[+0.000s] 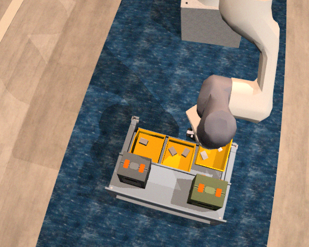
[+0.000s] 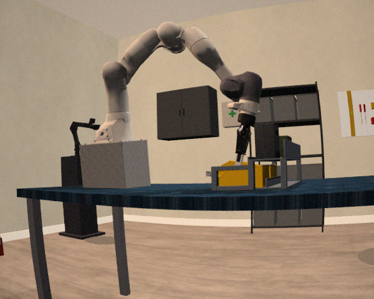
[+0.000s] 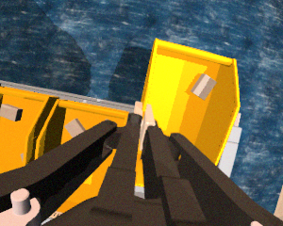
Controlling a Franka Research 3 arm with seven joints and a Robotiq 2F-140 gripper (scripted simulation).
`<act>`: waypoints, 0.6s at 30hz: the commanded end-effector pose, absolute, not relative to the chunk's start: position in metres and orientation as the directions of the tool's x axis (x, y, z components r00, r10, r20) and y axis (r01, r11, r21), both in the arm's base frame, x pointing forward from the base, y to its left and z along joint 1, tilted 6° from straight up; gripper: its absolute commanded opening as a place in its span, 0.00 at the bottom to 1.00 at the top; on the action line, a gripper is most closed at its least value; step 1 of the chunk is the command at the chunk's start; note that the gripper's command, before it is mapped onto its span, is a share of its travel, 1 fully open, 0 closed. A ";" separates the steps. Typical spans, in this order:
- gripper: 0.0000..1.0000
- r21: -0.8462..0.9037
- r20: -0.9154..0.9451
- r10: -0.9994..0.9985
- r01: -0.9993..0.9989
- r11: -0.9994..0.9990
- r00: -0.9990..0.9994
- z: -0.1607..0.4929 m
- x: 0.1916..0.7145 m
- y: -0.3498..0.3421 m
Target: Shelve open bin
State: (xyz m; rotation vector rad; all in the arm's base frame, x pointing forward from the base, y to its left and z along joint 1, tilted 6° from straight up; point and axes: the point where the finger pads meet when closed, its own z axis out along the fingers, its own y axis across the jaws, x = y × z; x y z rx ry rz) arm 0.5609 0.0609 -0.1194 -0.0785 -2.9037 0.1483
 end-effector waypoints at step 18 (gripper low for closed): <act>0.00 -0.102 0.219 0.058 0.037 0.994 -0.974 -0.118 0.565 0.063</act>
